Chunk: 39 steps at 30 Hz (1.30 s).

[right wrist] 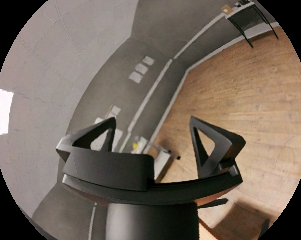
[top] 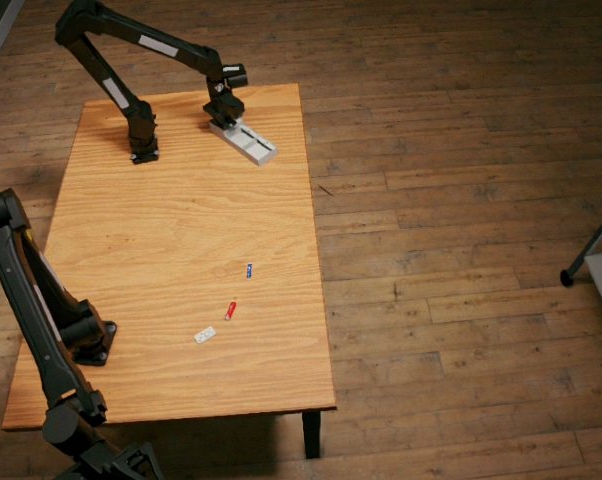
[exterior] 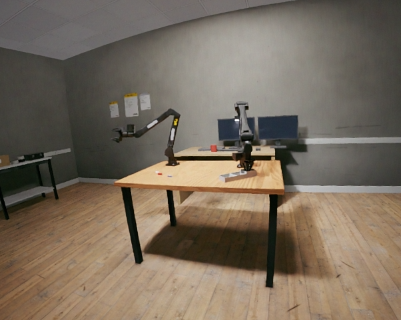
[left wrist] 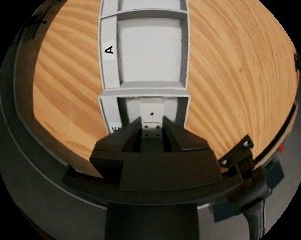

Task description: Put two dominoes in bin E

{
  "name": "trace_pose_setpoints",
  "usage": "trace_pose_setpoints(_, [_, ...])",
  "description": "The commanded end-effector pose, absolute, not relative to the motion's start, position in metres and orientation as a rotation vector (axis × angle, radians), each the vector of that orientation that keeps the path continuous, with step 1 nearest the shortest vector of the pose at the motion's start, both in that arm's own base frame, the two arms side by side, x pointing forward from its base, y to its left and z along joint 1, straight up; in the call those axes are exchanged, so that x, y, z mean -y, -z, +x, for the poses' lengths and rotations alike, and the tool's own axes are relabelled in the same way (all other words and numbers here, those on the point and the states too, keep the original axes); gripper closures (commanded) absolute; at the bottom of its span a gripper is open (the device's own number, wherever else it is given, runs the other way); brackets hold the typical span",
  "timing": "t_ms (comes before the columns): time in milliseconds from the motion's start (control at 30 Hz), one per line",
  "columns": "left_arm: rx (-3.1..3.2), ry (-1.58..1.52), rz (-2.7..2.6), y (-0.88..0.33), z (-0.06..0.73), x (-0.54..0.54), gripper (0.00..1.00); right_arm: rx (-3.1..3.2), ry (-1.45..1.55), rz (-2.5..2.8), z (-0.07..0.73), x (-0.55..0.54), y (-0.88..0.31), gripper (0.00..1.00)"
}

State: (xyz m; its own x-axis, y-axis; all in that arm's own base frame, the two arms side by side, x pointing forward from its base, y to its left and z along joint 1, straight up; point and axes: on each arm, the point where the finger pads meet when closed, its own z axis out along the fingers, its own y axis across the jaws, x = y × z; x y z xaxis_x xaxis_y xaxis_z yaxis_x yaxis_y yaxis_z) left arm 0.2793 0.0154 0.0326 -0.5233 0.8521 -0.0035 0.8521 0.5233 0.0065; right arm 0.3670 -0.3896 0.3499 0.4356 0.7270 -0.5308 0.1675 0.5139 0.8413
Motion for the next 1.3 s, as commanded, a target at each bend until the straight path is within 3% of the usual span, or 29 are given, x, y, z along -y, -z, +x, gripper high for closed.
trace_pose_setpoints(0, [-2.739,-0.008,1.521,-0.03,0.277,-0.014,0.8,-1.081,-0.421,0.989,0.364,0.394,-0.36,0.0])
trace_pose_setpoints(200, [-2.737,-0.01,1.52,-0.03,0.277,-0.014,0.8,-1.081,-0.421,0.989,0.364,0.394,-0.36,0.0])
trace_pose_setpoints(233, [-2.736,-0.011,1.52,-0.03,0.278,-0.014,0.69,-1.081,-0.421,0.989,0.364,0.394,-0.36,0.0])
trace_pose_setpoints(1267, [-2.703,-0.047,1.502,-0.066,0.296,-0.014,0.69,-1.081,-0.421,0.989,0.364,0.394,-0.36,0.0])
